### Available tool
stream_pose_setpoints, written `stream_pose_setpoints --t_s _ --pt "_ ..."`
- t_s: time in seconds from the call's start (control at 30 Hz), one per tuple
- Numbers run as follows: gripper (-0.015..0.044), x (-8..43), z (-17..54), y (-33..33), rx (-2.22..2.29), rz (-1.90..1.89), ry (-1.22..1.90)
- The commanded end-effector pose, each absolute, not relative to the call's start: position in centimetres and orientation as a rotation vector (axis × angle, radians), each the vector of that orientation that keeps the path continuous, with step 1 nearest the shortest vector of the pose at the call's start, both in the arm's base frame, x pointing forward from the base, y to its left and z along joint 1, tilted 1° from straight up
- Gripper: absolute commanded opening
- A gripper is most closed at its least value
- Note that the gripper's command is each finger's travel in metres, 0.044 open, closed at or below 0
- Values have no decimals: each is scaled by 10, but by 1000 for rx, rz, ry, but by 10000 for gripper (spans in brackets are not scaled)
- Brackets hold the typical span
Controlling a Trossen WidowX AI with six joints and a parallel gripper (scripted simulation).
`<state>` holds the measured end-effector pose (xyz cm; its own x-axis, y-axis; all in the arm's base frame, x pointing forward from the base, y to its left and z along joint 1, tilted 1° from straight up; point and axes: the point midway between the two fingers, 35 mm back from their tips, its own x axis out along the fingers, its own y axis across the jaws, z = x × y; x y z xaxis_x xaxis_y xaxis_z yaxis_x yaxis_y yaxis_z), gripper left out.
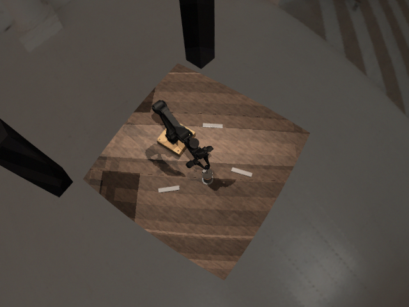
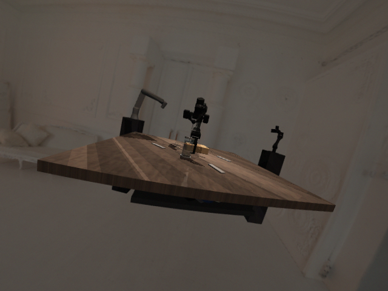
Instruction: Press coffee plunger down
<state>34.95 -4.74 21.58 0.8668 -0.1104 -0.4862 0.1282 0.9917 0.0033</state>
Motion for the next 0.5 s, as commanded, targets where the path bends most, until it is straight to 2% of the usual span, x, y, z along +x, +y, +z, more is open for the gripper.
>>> stream_pose_setpoints --t_s 0.0,0.47 --pt "115 350 216 -48 39 -127 507" --pt "115 354 197 -48 39 -127 506"
